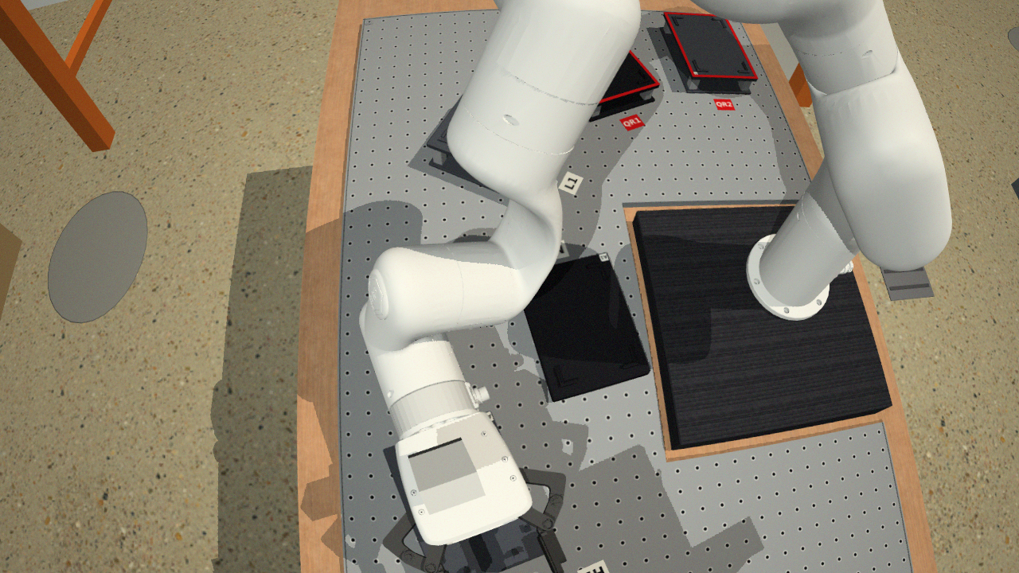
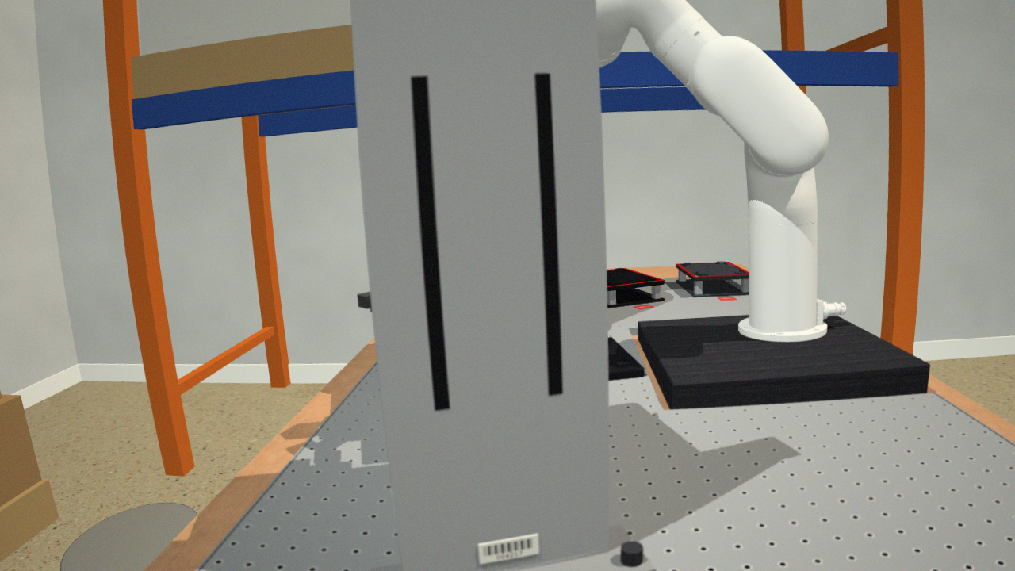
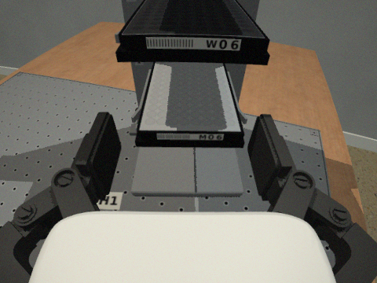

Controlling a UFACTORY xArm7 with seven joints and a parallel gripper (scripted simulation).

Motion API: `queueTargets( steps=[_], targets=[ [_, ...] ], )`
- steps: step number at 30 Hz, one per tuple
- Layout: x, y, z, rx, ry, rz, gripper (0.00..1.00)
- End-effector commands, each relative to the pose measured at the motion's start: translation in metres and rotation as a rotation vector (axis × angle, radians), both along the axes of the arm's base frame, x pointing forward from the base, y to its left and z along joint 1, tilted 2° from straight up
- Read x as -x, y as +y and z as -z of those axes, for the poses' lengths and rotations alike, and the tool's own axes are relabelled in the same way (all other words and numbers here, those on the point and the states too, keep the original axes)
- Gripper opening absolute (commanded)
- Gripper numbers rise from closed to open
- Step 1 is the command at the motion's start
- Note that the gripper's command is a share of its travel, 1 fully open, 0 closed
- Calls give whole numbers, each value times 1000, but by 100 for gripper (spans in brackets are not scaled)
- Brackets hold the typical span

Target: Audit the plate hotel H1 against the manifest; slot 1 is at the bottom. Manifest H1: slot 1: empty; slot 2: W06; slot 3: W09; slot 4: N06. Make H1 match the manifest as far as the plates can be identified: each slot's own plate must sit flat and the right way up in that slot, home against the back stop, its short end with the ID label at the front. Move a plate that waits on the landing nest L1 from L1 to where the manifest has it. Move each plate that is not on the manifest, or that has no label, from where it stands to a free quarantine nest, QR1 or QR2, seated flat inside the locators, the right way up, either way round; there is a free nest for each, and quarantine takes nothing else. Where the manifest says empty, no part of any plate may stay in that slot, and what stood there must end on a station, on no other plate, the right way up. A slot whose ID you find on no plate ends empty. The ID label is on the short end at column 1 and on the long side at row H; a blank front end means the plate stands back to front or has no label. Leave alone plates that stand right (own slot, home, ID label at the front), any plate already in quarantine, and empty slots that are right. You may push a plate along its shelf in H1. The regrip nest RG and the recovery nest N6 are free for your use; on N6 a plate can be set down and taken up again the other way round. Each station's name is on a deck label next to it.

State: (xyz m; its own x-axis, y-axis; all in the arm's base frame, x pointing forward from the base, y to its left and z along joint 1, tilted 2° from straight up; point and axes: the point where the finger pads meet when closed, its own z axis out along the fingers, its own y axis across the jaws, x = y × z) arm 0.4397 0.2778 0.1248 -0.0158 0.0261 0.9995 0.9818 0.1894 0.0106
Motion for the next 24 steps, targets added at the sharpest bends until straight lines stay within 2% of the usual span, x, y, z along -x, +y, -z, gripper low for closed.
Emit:
queueTargets(
  steps=[1,9,24],
  targets=[
    [-1,0,-2,-1,-4,-1,100],
    [-1,0,-2,-1,-4,-1,100],
    [-5,-21,-2,-1,-4,-1,100]
  ],
)
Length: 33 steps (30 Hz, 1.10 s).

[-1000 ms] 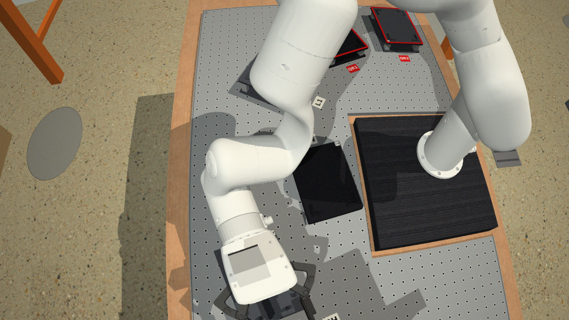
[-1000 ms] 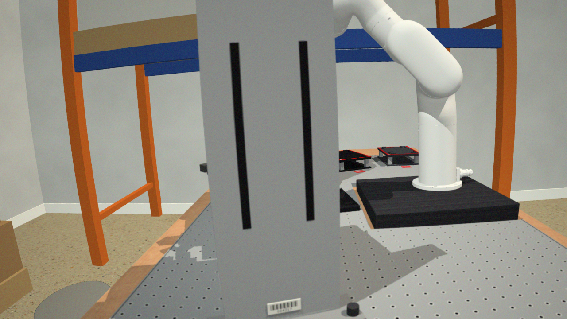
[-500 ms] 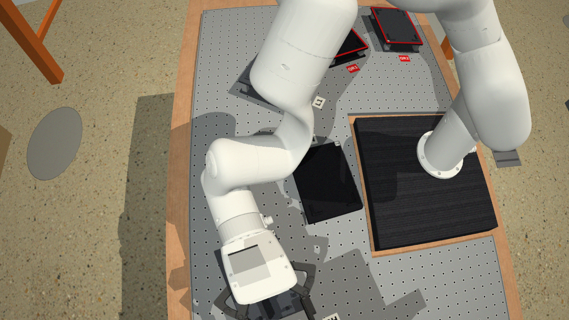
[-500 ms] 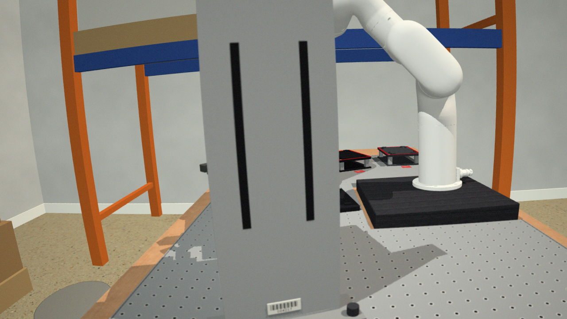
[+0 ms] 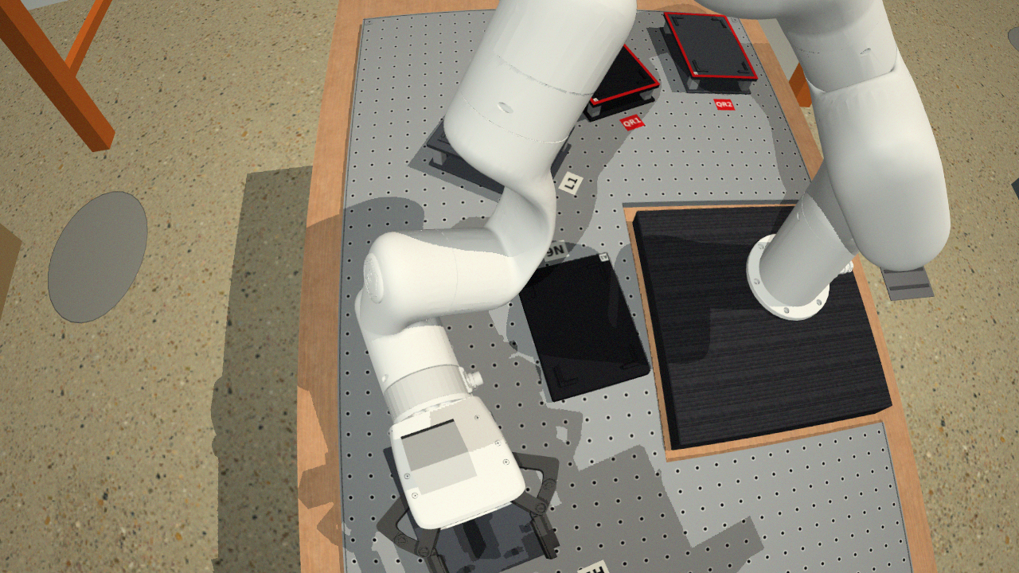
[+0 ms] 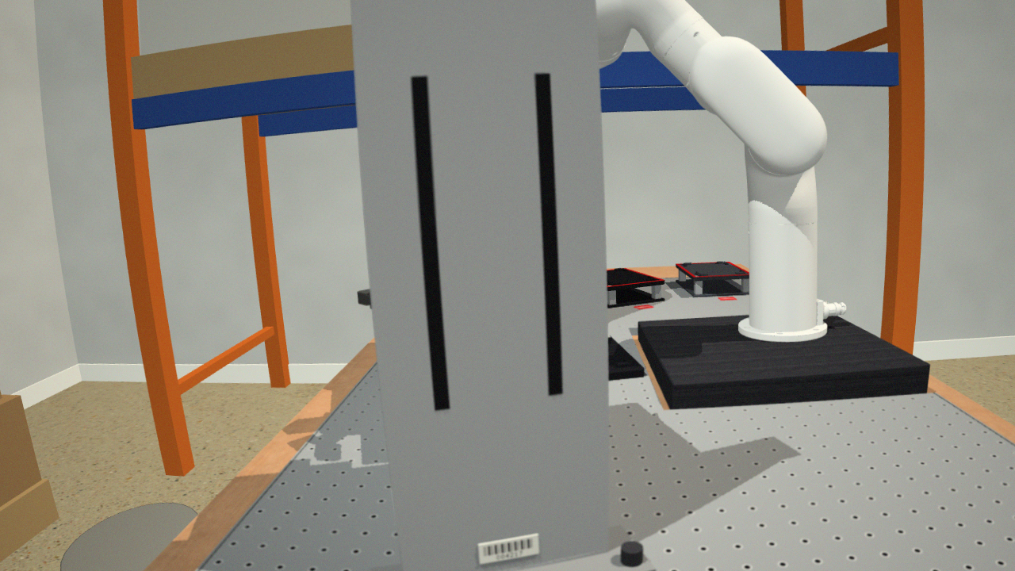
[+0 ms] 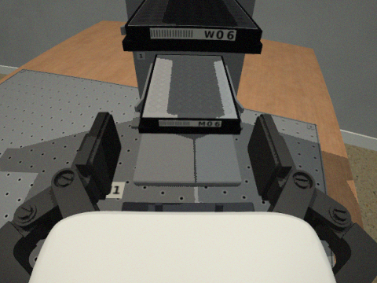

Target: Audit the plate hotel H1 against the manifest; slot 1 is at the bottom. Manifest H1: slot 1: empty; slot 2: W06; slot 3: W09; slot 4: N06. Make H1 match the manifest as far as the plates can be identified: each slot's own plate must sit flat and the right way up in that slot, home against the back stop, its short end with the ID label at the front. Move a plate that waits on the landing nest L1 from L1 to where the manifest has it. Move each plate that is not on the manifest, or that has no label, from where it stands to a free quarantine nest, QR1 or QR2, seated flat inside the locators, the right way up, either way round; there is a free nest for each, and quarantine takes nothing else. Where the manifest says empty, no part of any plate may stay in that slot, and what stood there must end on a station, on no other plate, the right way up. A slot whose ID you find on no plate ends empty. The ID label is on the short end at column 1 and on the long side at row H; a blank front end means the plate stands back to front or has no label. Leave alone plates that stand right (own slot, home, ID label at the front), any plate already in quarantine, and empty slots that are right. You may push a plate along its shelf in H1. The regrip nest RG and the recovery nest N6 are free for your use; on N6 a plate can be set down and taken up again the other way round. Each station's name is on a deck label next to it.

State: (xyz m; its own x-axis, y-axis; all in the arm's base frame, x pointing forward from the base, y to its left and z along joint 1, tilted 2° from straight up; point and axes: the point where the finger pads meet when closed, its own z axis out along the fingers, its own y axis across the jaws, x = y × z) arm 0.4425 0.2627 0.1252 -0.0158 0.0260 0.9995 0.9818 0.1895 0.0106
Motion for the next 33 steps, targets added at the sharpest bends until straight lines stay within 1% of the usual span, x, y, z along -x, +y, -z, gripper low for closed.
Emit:
queueTargets(
  steps=[1,24,32,33],
  targets=[
    [-2,-7,-2,-1,-4,0,100],
    [-9,-42,-3,0,-4,0,100],
    [-10,-47,-3,0,-4,0,100],
    [-11,-47,0,0,-4,0,100]
  ],
)
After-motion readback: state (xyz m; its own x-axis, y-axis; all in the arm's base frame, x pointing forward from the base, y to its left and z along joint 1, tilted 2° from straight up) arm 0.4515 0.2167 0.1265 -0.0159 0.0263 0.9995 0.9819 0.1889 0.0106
